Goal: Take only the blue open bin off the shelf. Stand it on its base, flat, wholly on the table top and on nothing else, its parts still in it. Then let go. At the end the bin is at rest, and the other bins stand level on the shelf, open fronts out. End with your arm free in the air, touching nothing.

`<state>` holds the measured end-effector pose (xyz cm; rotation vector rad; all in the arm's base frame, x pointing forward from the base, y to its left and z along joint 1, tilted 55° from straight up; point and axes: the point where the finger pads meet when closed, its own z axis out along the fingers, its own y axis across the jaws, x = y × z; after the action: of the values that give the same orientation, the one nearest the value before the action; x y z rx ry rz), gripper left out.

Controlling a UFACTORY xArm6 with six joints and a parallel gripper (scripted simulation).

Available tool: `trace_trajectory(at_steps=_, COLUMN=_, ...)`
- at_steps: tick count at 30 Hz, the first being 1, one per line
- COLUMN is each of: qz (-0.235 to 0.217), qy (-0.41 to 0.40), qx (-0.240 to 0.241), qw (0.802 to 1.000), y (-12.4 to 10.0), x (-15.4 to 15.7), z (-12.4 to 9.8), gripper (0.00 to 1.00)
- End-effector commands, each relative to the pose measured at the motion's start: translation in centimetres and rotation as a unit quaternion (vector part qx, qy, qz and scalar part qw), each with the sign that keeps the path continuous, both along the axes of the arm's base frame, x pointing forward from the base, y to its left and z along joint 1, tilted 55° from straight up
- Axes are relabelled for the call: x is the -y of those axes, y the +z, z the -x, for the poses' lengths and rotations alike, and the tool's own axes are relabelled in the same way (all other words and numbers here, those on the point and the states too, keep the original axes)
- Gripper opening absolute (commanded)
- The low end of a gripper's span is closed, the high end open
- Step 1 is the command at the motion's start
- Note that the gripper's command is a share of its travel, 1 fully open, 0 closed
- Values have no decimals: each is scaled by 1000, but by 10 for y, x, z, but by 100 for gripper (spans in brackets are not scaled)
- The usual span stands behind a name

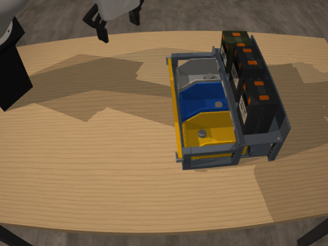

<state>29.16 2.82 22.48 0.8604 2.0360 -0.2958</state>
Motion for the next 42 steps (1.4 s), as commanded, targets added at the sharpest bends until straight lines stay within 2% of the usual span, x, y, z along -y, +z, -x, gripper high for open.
trace_trajectory(at_steps=1, qz=-53, qy=-50, qx=44, qw=996, y=1, x=0, z=0, gripper=100)
trace_trajectory(at_steps=12, qz=-53, qy=-50, qx=44, qw=996, y=1, x=0, z=0, gripper=100)
trace_trajectory(at_steps=17, qz=-135, qy=-125, qx=109, qw=977, y=1, x=0, z=0, gripper=100)
trace_trajectory(at_steps=29, qz=-135, qy=-125, qx=109, qw=977, y=1, x=0, z=0, gripper=100)
trace_trajectory(at_steps=34, qz=-215, qy=-197, qx=171, qw=941, y=1, x=0, z=0, gripper=100)
trace_trajectory(at_steps=42, qz=-215, qy=-197, qx=171, qw=941, y=1, x=0, z=0, gripper=100)
